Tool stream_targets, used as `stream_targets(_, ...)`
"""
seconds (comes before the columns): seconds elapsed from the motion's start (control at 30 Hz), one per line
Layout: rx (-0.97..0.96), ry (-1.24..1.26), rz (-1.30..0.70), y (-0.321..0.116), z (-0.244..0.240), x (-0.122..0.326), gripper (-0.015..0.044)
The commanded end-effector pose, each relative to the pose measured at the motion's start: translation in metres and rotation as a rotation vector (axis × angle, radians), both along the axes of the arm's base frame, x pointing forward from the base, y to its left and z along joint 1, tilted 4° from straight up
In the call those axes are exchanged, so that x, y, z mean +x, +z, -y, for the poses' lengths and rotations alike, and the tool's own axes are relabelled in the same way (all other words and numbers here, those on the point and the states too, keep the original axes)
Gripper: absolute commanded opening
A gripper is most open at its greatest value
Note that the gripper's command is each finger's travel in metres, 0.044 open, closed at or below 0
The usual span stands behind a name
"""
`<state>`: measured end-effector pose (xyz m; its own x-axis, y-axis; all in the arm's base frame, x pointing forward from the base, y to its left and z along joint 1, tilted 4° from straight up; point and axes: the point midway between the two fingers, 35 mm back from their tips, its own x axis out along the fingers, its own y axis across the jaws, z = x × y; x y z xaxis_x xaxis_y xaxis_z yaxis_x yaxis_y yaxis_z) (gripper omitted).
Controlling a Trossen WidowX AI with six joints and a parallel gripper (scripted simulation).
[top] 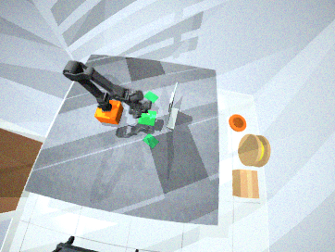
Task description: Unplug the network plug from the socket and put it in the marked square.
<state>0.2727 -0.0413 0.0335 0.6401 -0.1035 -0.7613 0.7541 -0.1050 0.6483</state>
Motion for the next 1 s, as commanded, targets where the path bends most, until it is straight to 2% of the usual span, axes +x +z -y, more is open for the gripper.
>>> stream_targets(0.0,0.001,-0.007,-0.002,-0.004,0.001,0.0,0.0)
stream_targets(0.97,0.0,-0.007,-0.003,-0.029,0.002,0.004,0.0)
